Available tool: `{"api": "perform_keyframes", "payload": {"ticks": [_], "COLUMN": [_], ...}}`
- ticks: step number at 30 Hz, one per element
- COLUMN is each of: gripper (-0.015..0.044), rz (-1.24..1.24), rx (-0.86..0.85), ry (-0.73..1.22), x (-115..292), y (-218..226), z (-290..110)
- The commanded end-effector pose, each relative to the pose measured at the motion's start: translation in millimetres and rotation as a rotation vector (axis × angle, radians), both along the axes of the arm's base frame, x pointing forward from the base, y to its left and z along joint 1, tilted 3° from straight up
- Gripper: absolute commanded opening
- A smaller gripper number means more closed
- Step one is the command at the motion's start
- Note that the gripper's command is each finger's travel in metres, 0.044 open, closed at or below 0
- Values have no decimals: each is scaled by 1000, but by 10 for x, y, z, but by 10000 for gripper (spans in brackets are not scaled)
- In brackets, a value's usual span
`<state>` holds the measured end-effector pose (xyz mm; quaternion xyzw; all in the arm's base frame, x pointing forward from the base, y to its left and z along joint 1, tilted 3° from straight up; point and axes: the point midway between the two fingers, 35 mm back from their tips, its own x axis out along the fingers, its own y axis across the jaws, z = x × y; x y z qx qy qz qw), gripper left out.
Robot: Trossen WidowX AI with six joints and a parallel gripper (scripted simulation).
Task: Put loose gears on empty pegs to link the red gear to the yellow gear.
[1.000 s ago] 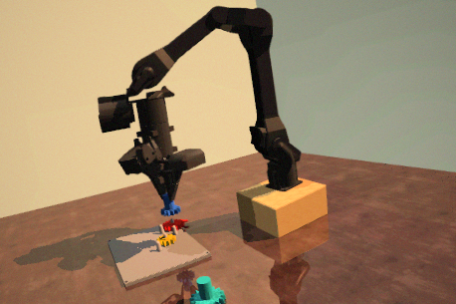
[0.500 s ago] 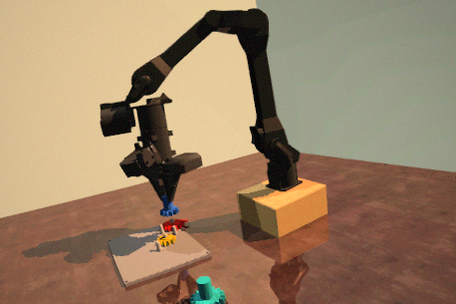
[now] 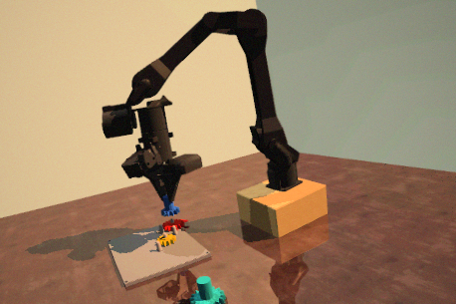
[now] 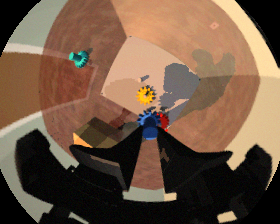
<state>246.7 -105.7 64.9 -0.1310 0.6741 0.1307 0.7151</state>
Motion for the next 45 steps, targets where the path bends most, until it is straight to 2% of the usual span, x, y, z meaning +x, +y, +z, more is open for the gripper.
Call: {"api": "perform_keyframes", "payload": {"ticks": [1,14,29,36,45], "gripper": [0,0,0,0,0], "rz": [5,13,227,153,-78], "rx": [4,4,-9,-4,9], "ry": [-2,-2,-5,-4,-1], "x": [1,4,9,20,26], "y": [6,6,7,8,16], "z": [6,-2,-199,-287,-423]}}
